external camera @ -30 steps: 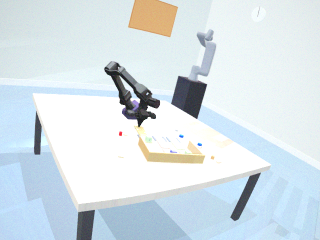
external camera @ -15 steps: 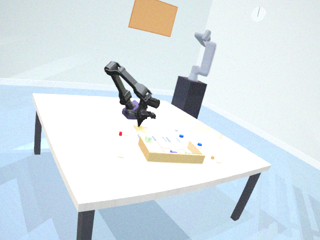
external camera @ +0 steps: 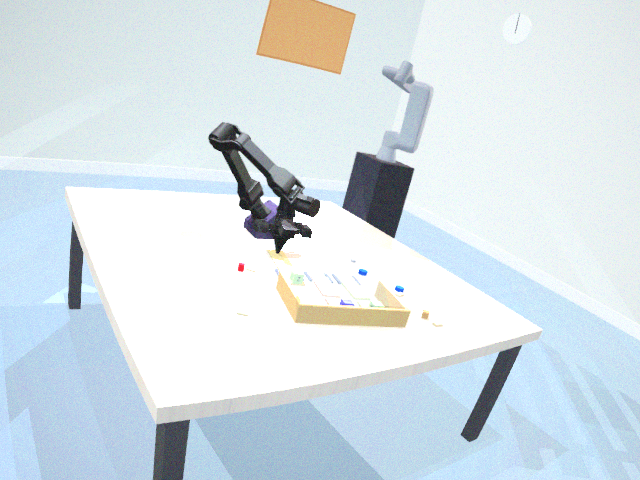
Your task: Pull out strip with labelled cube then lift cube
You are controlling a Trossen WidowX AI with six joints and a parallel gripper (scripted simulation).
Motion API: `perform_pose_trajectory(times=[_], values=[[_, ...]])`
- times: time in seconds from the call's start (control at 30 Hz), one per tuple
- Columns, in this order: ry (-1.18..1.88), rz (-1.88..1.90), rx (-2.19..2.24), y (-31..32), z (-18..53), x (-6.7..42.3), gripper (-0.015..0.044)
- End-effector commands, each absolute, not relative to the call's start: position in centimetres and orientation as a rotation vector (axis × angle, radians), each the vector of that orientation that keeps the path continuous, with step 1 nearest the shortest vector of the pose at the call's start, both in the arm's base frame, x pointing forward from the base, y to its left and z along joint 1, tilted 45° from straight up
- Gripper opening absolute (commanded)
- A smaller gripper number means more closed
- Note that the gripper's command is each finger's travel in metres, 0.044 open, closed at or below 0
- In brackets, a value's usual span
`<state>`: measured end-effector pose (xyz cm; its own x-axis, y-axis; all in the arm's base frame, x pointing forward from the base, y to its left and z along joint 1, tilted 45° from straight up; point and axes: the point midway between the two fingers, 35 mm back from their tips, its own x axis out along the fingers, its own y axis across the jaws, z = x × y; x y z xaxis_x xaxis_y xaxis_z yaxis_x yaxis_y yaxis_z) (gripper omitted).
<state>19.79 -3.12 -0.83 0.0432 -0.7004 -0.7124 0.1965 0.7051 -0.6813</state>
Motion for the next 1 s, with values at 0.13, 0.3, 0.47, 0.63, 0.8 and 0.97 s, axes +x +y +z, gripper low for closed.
perform_pose_trajectory(times=[0.13, 0.3, 0.47, 0.63, 0.8, 0.97], values=[[1.397, -0.729, -0.465, -3.4, -1.2, 18.7, 0.0], [1.397, -0.729, -0.465, -3.4, -1.2, 18.7, 0.0], [1.397, -0.729, -0.465, -3.4, -1.2, 18.7, 0.0], [1.368, -0.724, -0.461, -3.0, -0.7, 19.8, 0.0], [1.398, -0.728, -0.463, -0.2, 2.1, 19.8, 0.0], [1.408, -0.711, -0.483, -0.4, 2.1, 20.4, 0.0053]])
